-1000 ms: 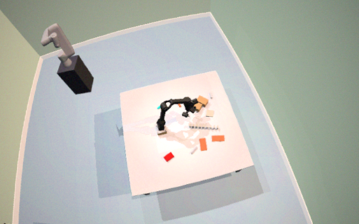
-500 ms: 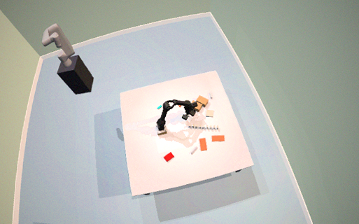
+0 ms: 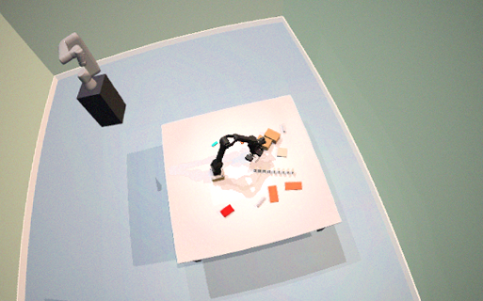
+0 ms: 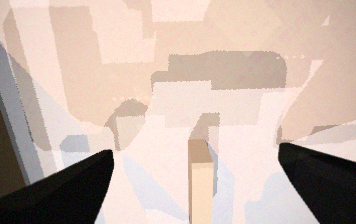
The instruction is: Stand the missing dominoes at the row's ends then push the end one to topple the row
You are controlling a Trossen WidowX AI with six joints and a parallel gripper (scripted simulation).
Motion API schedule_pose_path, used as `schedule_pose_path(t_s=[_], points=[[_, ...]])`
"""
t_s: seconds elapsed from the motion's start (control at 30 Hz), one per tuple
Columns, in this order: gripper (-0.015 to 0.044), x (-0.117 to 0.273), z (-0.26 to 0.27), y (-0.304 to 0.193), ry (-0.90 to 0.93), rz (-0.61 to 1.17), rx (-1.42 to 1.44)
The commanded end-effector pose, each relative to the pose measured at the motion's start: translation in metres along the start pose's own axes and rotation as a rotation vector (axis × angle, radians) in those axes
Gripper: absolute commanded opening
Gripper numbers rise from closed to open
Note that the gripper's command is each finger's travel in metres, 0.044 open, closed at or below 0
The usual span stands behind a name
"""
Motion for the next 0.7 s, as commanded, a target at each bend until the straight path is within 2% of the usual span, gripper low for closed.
schedule_pose_path(t_s=[0.0,0.47,0.5,0.67], points=[[0.0414,-0.0024,-0.0005,-0.0008,-0.003,0.005,-0.005],[0.0046,-0.0024,-0.0005,-0.0008,-0.003,0.005,-0.005],[0.0028,-0.0024,-0.0005,-0.0008,-0.003,0.005,-0.005],[0.0028,-0.0024,-0.0005,-0.0008,-0.003,0.005,-0.005]])
Point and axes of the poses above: the point midway between the two fingers, 35 mm back from their tips, its own x axis back along the fingers, its own z axis across the jaws, y = z × x, the point moved 7 cm from there along x, back along the fingers, and after that the axes turned 14 degrees about x, right-handed, at the moved point
